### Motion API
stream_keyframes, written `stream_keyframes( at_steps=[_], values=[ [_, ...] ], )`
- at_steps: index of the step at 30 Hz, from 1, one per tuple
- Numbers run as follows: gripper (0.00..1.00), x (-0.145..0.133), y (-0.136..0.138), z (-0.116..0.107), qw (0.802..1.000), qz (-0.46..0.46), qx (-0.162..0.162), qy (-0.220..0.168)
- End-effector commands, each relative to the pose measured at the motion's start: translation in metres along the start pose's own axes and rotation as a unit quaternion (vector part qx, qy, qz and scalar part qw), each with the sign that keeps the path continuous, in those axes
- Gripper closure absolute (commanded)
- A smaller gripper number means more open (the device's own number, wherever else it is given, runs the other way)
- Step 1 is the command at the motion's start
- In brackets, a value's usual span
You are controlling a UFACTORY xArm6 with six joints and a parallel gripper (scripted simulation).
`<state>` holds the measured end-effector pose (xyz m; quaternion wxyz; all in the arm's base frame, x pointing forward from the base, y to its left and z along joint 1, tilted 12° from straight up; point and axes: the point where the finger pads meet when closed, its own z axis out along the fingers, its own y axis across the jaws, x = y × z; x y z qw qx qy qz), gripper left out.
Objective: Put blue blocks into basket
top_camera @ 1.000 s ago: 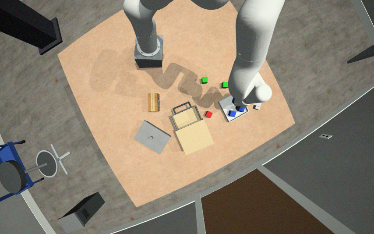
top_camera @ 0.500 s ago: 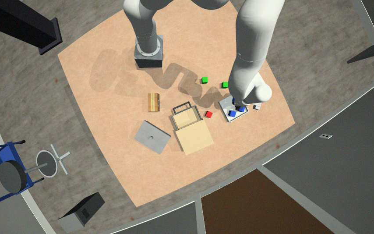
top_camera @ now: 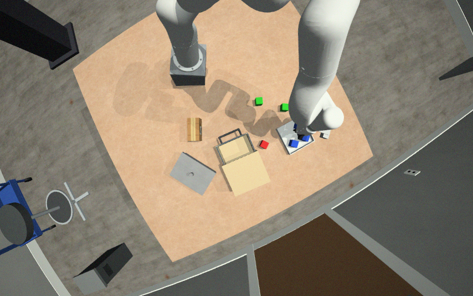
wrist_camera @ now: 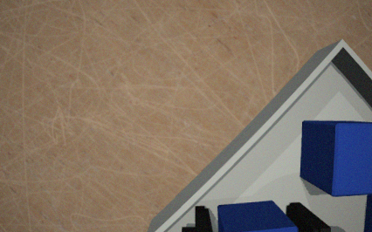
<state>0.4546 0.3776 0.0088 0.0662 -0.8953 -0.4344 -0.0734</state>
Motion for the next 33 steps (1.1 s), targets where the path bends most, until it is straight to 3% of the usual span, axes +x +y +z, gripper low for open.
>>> stream_keyframes(
  at_steps=[1,20,33],
  values=[
    [0.49,0.002,0.000,-0.002,1.000,0.000,-0.001,0.002],
    [0.49,0.002,0.000,-0.016,1.000,0.000,-0.001,0.002],
    [0.49,0.002,0.000,-0.066,1.000,0.000,-0.001,0.002]
  ],
)
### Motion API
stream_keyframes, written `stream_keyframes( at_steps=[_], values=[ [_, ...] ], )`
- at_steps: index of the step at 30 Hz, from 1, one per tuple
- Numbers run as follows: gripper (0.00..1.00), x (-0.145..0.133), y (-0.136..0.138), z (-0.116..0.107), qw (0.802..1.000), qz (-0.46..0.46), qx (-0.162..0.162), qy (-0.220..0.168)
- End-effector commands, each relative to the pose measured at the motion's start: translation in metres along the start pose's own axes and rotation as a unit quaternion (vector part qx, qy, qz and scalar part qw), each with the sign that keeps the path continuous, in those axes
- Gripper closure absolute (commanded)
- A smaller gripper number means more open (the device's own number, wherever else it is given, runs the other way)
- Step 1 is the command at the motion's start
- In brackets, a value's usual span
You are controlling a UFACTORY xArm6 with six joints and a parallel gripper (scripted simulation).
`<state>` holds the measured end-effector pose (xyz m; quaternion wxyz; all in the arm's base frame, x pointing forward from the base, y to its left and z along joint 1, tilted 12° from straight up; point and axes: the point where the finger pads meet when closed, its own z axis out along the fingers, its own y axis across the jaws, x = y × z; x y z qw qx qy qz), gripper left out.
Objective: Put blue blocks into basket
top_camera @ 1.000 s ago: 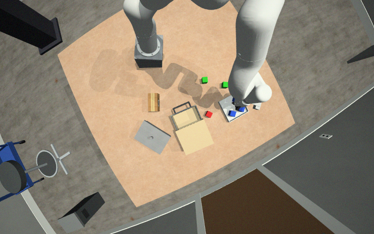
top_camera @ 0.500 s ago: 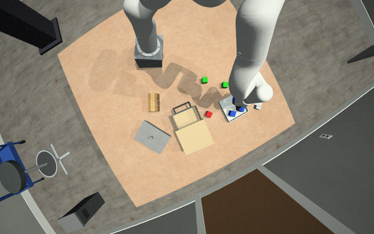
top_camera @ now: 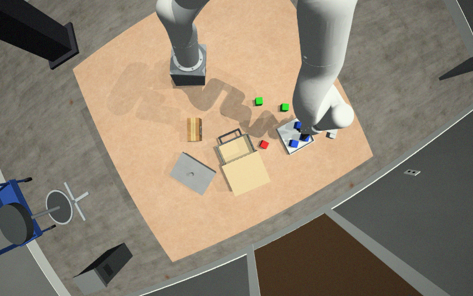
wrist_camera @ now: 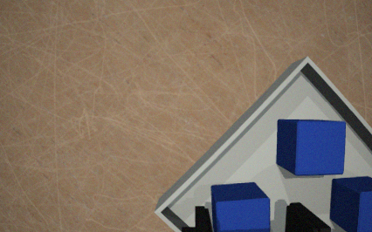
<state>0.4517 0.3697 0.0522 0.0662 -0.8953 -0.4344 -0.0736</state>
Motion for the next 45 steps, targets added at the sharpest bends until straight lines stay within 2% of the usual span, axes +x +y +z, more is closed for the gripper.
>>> stream_keyframes(
  at_steps=[1,4,13,19,29,40,45],
  values=[
    [0.49,0.001,0.000,-0.027,1.000,0.000,-0.001,0.002],
    [0.49,0.001,0.000,-0.032,1.000,0.000,-0.001,0.002],
    [0.49,0.001,0.000,-0.076,1.000,0.000,-0.001,0.002],
    [0.49,0.001,0.000,-0.098,1.000,0.000,-0.001,0.002],
    [0.49,0.001,0.000,-0.112,1.000,0.000,-0.001,0.002],
    [0.49,0.000,0.001,-0.114,1.000,-0.001,-0.001,0.002],
    [0.49,-0.017,0.019,-0.116,1.000,-0.024,0.000,0.001]
  ],
)
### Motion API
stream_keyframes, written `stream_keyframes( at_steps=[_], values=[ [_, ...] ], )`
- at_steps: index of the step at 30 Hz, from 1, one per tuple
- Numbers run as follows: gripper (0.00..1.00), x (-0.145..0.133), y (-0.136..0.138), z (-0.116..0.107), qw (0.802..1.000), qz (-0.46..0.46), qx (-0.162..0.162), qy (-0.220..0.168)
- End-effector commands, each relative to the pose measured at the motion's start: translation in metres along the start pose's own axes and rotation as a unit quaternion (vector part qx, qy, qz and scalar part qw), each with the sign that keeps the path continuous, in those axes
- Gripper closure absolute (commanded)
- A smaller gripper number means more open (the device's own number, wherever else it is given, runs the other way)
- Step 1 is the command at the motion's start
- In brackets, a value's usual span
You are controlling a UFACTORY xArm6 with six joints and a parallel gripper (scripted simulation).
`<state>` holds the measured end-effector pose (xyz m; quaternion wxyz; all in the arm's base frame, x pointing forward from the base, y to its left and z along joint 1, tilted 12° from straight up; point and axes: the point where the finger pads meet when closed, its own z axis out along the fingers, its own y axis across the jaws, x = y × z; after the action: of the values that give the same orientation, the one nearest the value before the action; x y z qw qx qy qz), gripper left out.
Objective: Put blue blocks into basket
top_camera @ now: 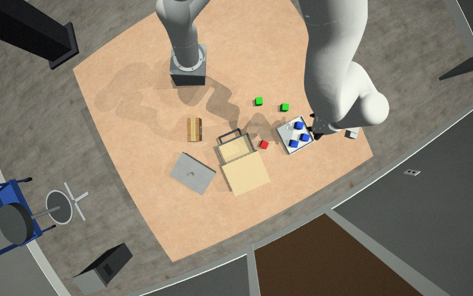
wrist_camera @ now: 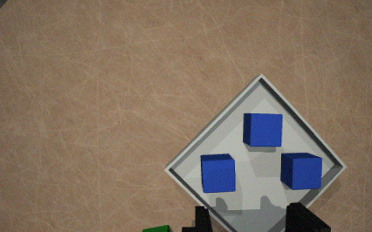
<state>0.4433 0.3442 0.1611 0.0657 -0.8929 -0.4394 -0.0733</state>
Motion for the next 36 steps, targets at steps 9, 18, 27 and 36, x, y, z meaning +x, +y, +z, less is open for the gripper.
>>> stream_keyframes(
  at_steps=[9,18,27,36],
  values=[
    [0.49,-0.093,0.071,-0.007,0.990,-0.141,0.001,-0.001],
    [0.49,-0.183,0.102,-0.003,0.959,-0.282,0.000,0.001],
    [0.49,-0.250,0.114,0.001,0.942,-0.334,-0.002,0.002],
    [0.49,-0.309,0.127,-0.001,0.942,-0.337,-0.002,0.002]
  ],
)
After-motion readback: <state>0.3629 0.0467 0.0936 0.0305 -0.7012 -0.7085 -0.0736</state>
